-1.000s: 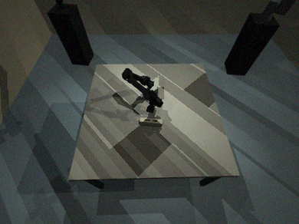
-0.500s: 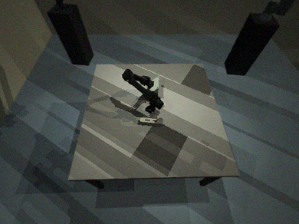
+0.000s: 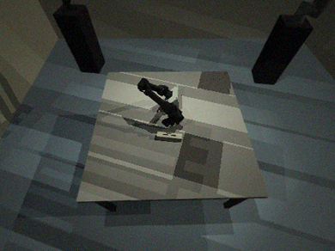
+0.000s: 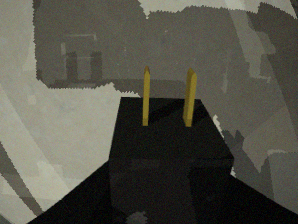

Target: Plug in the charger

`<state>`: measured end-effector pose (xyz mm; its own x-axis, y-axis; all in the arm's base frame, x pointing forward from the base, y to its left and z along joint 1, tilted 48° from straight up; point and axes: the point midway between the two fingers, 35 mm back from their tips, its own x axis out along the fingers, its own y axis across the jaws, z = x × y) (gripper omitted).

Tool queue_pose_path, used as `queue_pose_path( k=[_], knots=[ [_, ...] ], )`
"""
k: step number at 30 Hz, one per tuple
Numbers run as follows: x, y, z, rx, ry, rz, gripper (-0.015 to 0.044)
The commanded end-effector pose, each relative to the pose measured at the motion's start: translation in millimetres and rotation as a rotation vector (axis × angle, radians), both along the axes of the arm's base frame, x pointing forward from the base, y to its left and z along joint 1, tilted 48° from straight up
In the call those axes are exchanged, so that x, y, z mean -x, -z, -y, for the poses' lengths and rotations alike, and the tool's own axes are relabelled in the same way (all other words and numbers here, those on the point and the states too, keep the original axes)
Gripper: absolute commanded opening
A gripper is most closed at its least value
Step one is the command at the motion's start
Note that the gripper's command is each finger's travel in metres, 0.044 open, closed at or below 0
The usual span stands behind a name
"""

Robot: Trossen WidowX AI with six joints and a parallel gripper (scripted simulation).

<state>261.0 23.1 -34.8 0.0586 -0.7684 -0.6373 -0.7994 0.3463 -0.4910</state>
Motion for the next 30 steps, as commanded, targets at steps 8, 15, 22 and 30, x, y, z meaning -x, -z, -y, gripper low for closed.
queue_pose_path(
  k=[8, 15, 22, 30],
  knots=[
    [-1.4, 7.5, -0.4, -0.021, 0.119, 0.129, 0.0],
    [-2.0, 11.9, -0.2, -0.031, 0.193, 0.209, 0.0],
    [-2.7, 16.3, 0.1, -0.041, 0.267, 0.289, 0.0],
    [-3.4, 21.4, 0.4, -0.051, 0.353, 0.38, 0.0]
  ],
)
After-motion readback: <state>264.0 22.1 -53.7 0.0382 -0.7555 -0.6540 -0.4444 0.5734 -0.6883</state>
